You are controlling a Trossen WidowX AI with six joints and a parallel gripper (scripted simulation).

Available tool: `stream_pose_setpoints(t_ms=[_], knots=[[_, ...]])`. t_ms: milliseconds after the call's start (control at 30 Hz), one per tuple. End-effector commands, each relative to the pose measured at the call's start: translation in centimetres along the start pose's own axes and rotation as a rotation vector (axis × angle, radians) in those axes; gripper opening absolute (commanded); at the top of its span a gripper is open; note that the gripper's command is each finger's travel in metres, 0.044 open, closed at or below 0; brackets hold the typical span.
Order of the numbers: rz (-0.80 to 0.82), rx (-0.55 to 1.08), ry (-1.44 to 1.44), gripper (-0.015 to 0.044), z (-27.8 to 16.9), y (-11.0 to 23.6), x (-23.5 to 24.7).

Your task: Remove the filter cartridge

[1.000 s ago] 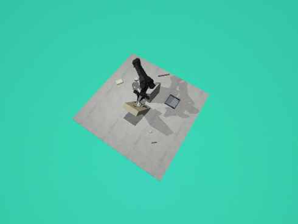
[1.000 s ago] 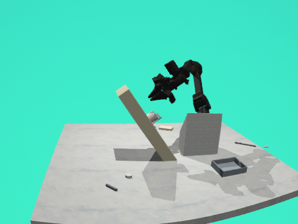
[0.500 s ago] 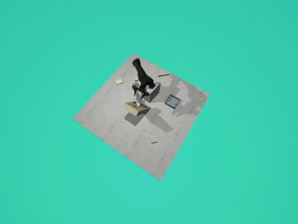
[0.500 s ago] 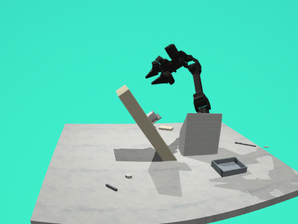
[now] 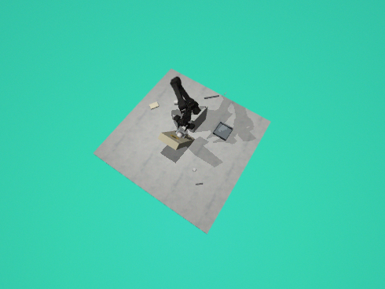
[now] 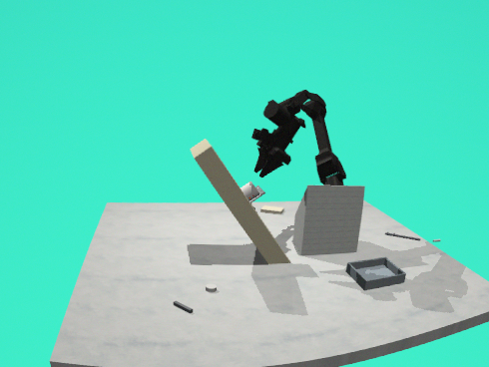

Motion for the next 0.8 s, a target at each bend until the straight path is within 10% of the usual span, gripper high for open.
stream_pose_setpoints(t_ms=[0,767], knots=[[0.005,0.036,-0.037,0.0305,-0.7,-0.5,0.1],[0.006,0.036,-0.038,0.0305,-0.7,-4.1,0.1]])
Point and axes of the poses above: the point midway between the two fingers, 35 mm back from their tips, its own y axis back along the fingers, its own x axis across the jaws, z = x × y, the point moved 4 cm from there along y, back along the fingers, and after that the axes turned 6 degrees about y, right-handed, at the moved point
